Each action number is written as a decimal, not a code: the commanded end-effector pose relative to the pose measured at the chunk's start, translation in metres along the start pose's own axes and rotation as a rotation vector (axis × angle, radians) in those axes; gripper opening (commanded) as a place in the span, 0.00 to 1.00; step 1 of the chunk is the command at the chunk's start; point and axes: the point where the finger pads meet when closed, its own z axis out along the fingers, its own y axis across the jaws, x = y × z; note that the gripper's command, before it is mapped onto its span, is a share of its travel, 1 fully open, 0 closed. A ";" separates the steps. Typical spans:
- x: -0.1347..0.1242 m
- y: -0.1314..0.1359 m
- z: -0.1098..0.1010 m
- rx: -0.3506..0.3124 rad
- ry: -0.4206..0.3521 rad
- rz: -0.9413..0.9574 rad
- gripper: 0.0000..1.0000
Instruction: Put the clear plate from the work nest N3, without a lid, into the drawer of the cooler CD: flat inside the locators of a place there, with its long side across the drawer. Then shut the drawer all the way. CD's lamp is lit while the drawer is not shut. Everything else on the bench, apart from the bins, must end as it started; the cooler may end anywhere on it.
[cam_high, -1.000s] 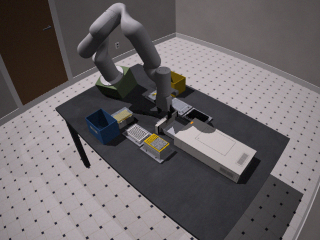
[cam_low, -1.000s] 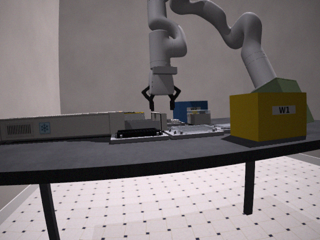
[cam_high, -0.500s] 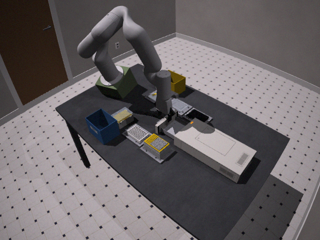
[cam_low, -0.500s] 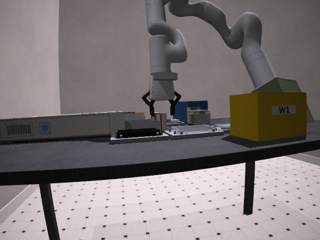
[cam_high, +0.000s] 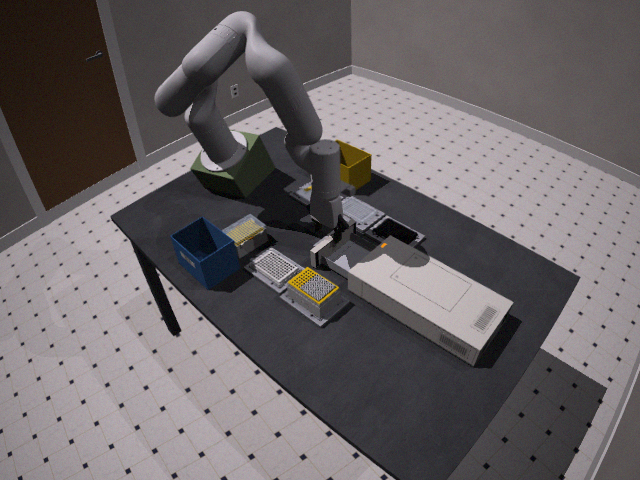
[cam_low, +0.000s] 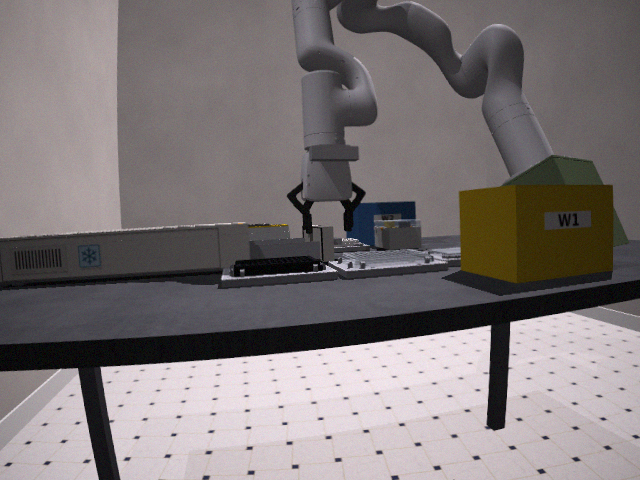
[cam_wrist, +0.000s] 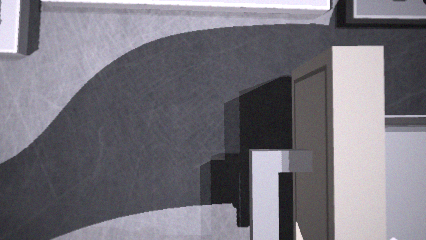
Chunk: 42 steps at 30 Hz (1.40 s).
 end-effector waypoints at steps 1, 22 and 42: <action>0.000 -0.003 -0.001 -0.002 0.000 0.001 0.88; 0.000 -0.023 -0.001 -0.002 0.000 0.001 0.88; 0.000 -0.039 0.000 -0.002 0.000 0.001 0.88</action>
